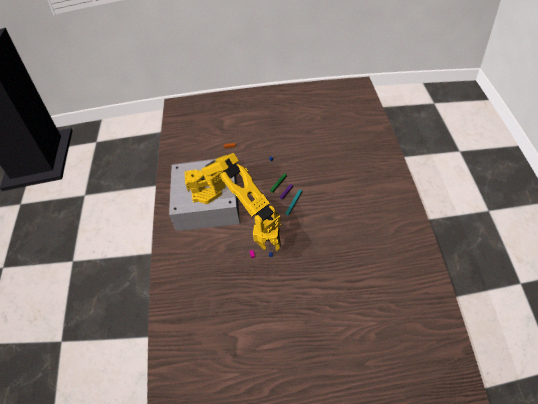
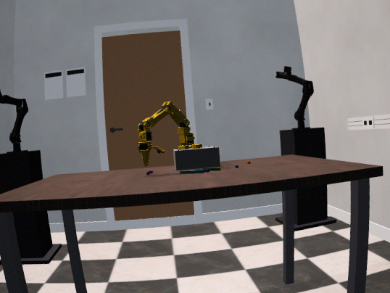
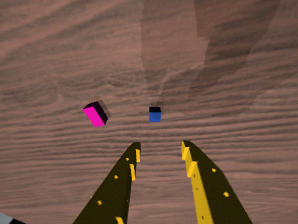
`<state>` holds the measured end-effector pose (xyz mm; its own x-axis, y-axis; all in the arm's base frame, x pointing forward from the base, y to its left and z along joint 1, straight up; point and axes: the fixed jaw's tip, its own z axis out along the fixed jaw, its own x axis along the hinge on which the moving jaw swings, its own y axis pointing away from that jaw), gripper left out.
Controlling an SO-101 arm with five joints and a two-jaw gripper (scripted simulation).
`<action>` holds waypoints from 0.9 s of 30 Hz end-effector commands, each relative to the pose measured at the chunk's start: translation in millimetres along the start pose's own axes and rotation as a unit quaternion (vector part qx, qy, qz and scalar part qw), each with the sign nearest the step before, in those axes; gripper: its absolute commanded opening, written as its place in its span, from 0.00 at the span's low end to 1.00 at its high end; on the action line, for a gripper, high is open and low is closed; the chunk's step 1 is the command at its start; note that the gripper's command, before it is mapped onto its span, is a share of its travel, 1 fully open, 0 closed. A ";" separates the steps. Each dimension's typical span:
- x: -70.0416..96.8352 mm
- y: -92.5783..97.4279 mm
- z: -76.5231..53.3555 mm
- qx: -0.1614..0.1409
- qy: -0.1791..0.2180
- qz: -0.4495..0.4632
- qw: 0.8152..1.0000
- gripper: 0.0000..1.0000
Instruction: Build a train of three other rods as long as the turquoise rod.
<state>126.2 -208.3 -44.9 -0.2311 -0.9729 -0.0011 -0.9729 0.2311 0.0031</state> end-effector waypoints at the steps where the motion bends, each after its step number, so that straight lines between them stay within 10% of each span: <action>1: 0.0 3.1 -9.0 -0.001 -0.002 0.001 1.000 0.17; 27: -0.1 3.2 -15.4 -0.001 -0.002 0.001 1.000 0.17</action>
<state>126.1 -208.1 -32.7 -0.2311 -0.9729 -0.0016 -0.9729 0.2311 0.0036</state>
